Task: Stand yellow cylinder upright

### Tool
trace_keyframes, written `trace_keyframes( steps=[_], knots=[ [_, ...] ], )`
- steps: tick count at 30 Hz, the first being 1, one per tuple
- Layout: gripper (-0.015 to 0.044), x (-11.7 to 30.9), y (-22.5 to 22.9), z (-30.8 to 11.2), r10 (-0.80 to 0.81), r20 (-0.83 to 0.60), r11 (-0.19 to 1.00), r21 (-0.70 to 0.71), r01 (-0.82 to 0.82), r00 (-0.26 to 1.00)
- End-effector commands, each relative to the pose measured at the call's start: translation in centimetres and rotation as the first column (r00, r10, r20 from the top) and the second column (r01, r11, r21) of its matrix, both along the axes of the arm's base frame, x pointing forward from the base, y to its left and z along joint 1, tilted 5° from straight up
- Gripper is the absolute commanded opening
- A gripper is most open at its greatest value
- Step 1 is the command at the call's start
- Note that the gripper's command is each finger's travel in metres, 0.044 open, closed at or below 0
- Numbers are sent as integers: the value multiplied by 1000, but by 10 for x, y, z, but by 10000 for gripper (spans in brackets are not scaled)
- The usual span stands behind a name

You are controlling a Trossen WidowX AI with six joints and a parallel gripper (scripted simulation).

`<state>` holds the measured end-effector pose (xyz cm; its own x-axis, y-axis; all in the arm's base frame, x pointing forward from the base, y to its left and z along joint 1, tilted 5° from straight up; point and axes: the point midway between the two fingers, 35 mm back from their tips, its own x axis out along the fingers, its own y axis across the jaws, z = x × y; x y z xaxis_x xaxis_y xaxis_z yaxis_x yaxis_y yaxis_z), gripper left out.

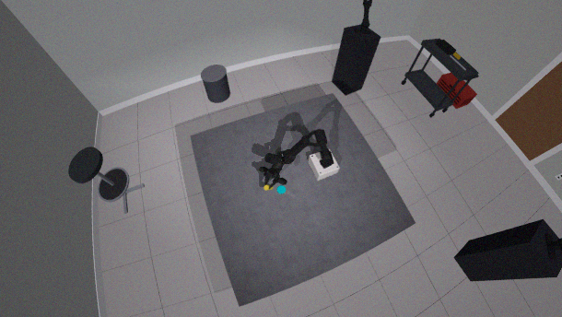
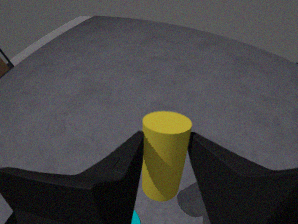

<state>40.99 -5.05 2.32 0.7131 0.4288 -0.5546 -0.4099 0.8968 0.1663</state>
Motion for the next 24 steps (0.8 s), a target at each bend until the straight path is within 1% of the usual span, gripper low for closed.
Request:
trace_keyframes(
  steps=[1, 24],
  knots=[
    [105, -2, 0, 0, 0, 15, 1000, 16, 0, 1000],
    [105, -13, -3, 6, 3, 132, 997, 74, -13, 991]
  ],
)
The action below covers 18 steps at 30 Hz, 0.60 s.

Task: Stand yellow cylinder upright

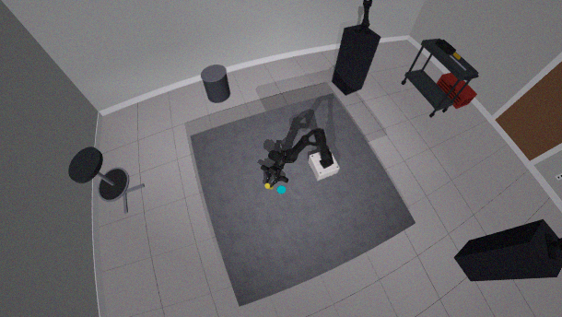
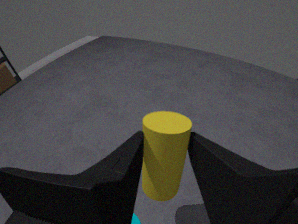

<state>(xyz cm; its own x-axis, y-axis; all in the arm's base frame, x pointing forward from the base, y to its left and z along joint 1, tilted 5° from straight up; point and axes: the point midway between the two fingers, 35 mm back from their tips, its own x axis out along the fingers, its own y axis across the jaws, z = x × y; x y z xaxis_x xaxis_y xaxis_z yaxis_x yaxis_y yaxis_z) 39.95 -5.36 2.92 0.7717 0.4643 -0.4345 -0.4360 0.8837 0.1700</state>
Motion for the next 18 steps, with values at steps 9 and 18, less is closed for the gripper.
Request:
trace_keyframes(
  steps=[9, 18],
  knots=[
    [105, -8, 0, 3, 9, 54, 999, 31, -10, 999],
    [105, -15, 0, 7, 16, 98, 999, 48, -21, 995]
  ],
)
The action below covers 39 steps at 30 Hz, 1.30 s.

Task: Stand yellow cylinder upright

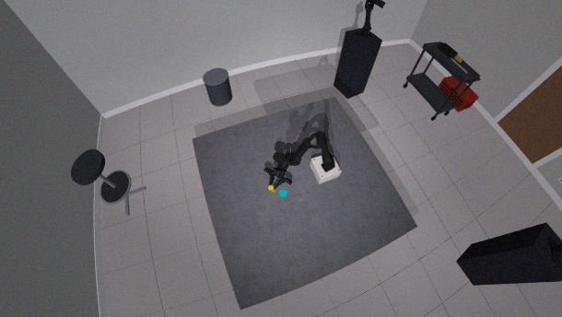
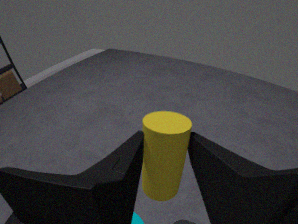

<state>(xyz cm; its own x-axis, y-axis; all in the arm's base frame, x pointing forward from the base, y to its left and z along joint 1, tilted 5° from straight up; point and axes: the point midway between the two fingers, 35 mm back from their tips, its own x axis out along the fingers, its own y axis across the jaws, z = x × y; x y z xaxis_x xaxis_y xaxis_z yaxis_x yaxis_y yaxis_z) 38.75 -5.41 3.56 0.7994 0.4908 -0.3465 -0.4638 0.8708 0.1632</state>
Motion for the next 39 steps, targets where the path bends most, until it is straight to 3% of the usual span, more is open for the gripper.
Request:
trace_keyframes(
  steps=[1, 39],
  knots=[
    [105, -4, 1, 1, 5, 13, 1000, 12, -5, 1000],
    [105, -40, 7, 18, 60, 184, 996, 53, -70, 981]
  ],
)
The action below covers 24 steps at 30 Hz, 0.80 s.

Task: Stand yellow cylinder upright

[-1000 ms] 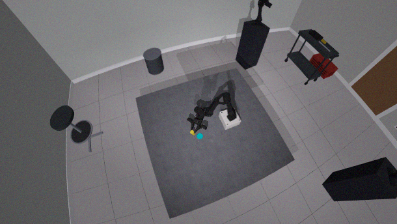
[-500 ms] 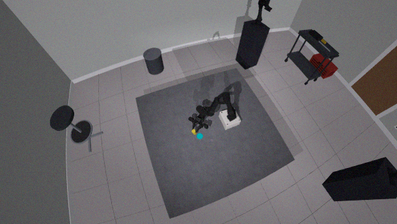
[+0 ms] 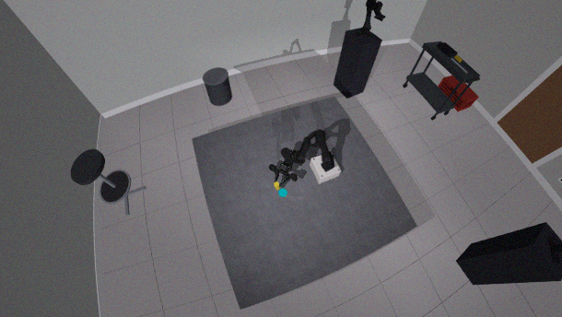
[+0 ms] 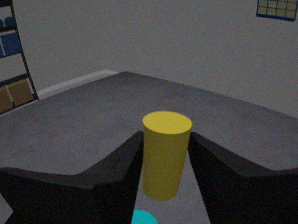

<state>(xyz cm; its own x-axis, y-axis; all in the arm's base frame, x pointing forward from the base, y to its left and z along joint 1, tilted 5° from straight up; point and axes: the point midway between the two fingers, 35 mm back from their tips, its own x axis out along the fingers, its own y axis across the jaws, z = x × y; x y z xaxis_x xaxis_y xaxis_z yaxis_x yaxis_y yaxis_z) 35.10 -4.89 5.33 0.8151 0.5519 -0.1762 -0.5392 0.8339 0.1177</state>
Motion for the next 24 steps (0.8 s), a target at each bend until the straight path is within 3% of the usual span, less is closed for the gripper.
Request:
trace_keyframes(
  steps=[1, 24],
  knots=[
    [105, -5, 2, 1, 9, 11, 1000, 8, -9, 1000],
    [105, -32, 10, 13, 58, 101, 998, 11, -59, 993]
  ],
)
